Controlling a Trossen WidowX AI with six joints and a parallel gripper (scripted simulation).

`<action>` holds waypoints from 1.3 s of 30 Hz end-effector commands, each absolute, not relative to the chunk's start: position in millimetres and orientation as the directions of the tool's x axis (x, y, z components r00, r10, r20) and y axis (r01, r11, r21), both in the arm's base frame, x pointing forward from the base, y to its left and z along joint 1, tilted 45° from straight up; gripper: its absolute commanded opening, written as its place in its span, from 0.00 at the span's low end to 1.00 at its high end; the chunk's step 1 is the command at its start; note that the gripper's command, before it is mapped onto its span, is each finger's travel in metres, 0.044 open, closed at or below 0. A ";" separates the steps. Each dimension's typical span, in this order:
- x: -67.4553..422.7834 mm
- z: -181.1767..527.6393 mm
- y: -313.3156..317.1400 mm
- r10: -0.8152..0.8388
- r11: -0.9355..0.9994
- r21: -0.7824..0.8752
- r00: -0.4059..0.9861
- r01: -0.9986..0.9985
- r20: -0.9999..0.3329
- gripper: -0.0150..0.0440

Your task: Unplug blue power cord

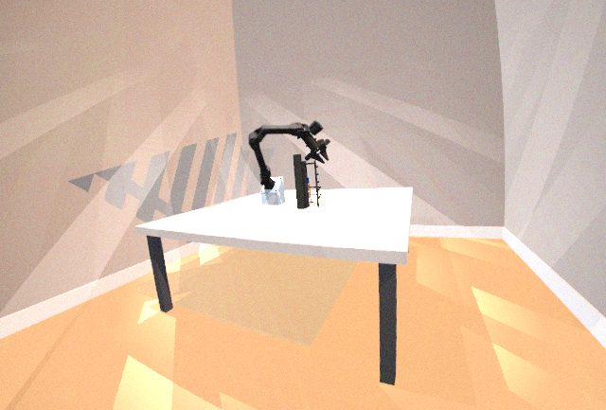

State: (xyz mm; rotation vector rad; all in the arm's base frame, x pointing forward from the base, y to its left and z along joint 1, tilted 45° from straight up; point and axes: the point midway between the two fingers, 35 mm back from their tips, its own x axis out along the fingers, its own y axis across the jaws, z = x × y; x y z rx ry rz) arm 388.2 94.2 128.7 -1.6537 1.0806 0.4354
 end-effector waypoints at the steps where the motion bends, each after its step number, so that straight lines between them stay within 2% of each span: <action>1: 344.2 73.1 95.7 -0.509 -0.072 -0.342 0.329 -0.937 -0.795 0.53; 4: 309.4 47.0 92.2 -0.583 -0.086 -0.170 0.188 -0.982 -0.791 0.53; 8: 264.0 27.3 82.8 -0.693 -0.079 0.049 0.019 -0.996 -0.721 0.53; 39: 265.8 49.7 58.9 -0.699 -0.078 0.060 0.012 -0.995 -0.715 0.53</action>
